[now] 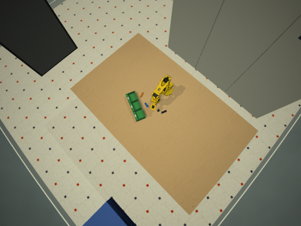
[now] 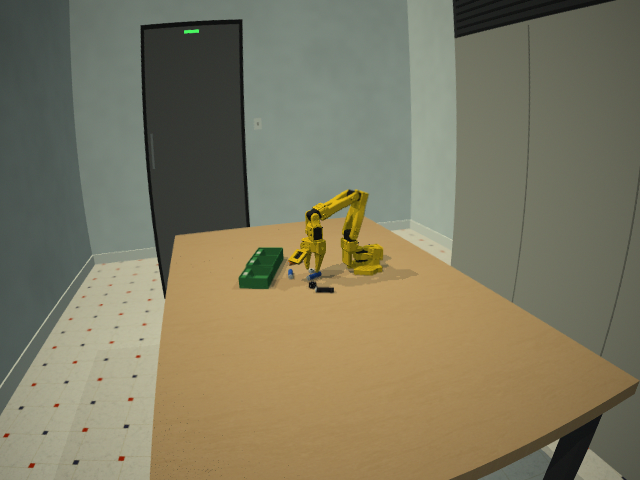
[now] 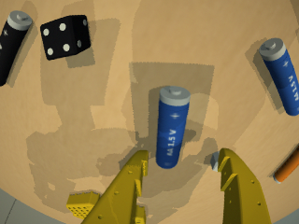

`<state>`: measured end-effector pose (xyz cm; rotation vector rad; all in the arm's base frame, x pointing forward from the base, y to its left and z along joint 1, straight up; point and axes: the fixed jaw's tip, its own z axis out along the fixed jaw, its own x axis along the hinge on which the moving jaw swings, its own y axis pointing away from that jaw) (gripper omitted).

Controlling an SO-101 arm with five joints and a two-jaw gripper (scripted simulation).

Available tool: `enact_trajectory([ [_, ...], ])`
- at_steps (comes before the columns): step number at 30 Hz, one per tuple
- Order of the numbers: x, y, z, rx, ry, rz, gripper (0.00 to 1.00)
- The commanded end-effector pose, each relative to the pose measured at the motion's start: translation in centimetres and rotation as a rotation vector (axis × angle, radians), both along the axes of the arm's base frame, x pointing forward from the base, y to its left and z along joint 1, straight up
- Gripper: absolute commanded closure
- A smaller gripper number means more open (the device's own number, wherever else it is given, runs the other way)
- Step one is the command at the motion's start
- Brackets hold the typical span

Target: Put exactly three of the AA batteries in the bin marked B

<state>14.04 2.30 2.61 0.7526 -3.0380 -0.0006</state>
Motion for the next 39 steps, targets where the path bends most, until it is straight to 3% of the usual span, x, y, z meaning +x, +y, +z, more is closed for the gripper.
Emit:
enact_trajectory([
  [1, 0.3, 0.2, -0.5, 0.004, -0.028, 0.017, 0.79],
  [21, 0.2, 0.1, -1.8, 0.004, -0.024, 0.016, 0.79],
  [39, 0.2, 0.1, -1.8, 0.004, -0.024, 0.016, 0.79],
])
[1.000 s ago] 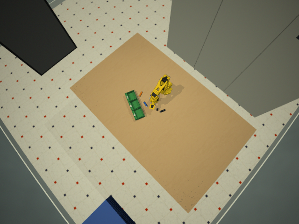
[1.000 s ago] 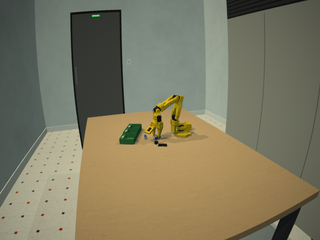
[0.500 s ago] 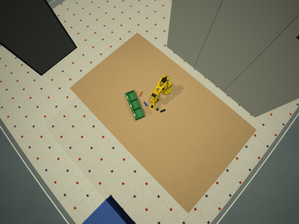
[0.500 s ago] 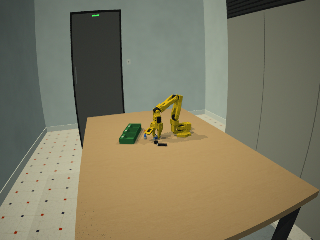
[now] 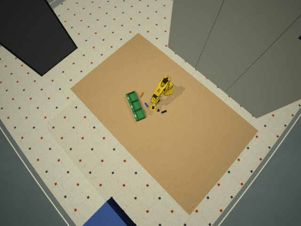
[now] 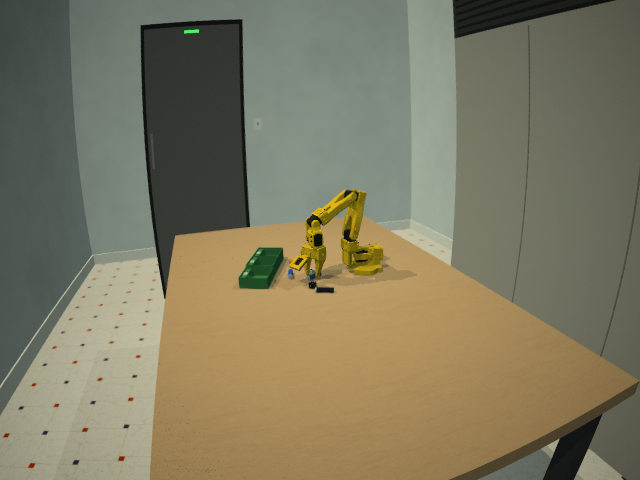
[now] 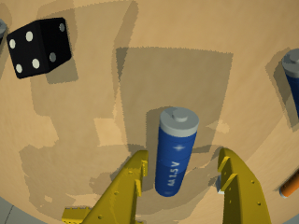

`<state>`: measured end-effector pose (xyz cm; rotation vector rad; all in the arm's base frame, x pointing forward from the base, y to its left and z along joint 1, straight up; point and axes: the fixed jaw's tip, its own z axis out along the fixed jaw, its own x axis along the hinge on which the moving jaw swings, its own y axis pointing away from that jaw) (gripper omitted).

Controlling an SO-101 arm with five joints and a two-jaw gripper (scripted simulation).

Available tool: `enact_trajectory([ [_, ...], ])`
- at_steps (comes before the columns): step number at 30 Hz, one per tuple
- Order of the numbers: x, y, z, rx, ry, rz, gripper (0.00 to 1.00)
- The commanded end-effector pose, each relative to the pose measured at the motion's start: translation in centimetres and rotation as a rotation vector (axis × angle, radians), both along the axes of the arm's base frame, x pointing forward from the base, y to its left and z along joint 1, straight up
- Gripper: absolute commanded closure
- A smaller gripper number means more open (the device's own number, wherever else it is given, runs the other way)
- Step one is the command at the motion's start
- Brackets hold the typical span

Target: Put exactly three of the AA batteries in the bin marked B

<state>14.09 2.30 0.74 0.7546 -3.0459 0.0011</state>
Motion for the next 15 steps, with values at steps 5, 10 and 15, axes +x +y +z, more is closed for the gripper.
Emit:
enact_trajectory([
  [5, 0.19, 0.14, 0.07, 0.003, -0.016, 0.015, 0.79],
  [10, 0.19, 0.14, 0.07, 0.003, -0.016, 0.015, 0.81],
  [15, 0.19, 0.14, 0.07, 0.003, -0.016, 0.015, 0.83],
])
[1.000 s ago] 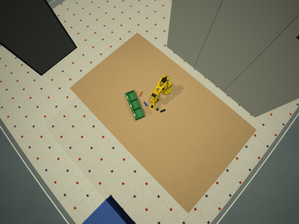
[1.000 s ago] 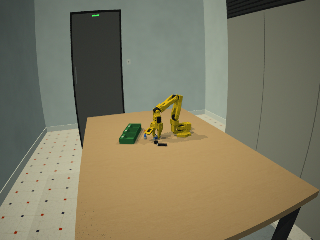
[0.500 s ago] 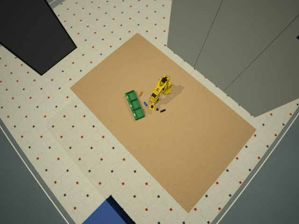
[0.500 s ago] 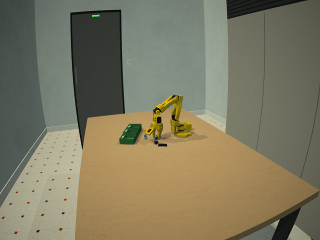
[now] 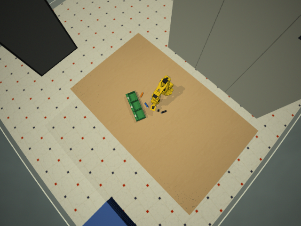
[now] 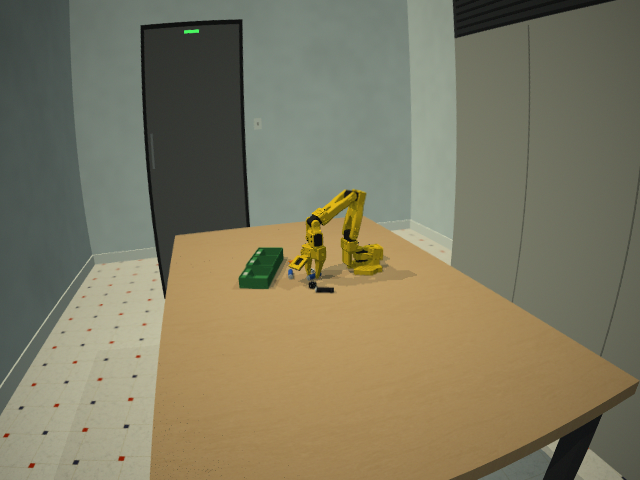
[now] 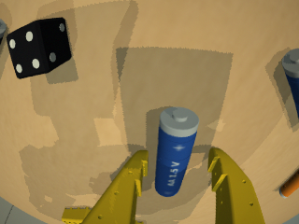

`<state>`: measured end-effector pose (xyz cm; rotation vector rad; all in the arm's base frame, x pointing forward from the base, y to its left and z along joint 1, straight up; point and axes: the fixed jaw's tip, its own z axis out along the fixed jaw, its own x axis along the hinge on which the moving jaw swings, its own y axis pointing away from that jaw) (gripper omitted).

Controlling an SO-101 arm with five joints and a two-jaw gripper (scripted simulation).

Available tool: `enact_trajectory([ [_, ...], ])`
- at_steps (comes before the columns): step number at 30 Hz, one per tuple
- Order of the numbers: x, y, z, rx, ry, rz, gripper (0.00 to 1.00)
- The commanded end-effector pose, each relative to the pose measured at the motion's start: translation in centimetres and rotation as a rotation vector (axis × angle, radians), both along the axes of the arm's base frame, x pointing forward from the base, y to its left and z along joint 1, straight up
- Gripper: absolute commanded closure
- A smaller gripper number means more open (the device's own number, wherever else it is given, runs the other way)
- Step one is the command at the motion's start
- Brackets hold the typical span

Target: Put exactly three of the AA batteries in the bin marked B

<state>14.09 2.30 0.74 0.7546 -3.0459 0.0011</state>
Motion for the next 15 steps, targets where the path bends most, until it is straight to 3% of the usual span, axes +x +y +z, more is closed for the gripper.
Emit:
enact_trajectory([
  [1, 0.19, 0.14, 0.07, 0.003, -0.016, 0.015, 0.84],
  [15, 0.19, 0.14, 0.07, 0.003, -0.016, 0.015, 0.96],
])
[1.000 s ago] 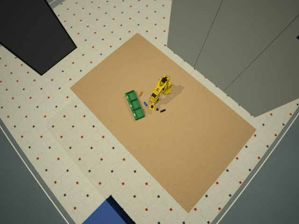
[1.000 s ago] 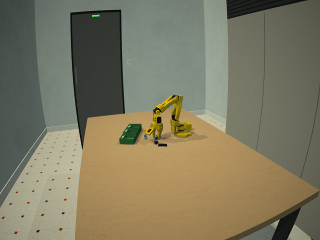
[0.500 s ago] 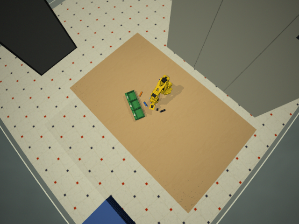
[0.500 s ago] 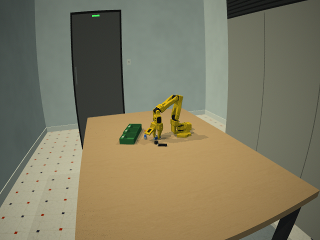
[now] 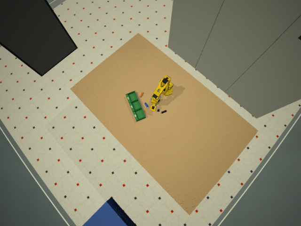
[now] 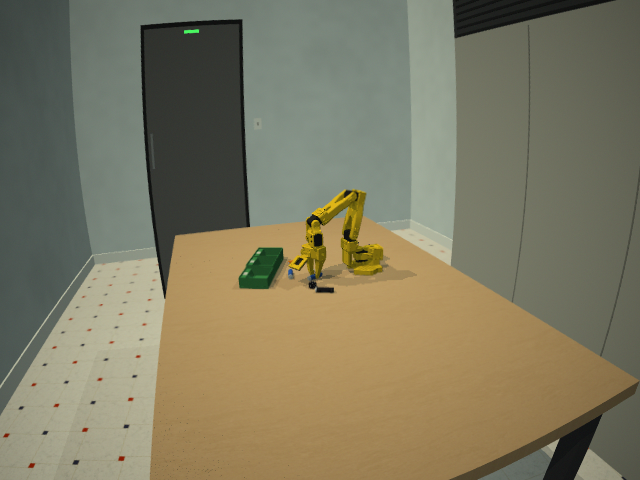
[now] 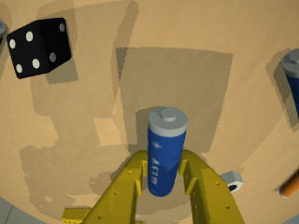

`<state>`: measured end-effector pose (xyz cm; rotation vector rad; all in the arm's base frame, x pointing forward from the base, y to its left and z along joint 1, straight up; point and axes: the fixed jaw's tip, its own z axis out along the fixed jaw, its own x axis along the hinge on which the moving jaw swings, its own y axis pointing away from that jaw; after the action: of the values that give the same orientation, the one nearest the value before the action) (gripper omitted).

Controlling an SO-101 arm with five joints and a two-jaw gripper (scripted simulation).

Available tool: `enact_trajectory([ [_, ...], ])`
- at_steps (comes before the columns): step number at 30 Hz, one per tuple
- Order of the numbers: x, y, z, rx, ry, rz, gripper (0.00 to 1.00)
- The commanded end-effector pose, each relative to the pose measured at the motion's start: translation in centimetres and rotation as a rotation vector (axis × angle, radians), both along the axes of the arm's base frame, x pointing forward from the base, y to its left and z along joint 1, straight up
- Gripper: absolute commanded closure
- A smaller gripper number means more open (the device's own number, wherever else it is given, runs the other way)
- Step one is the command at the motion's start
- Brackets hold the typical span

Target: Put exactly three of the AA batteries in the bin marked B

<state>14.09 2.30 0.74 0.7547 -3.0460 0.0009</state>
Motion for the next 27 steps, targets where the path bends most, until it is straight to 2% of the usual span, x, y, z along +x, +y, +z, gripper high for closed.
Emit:
enact_trajectory([
  [1, 0.19, 0.14, 0.07, 0.003, -0.015, 0.015, 0.96],
  [11, 0.19, 0.14, 0.07, 0.003, -0.015, 0.015, 1.00],
  [27, 0.19, 0.14, 0.07, 0.003, -0.015, 0.015, 1.00],
])
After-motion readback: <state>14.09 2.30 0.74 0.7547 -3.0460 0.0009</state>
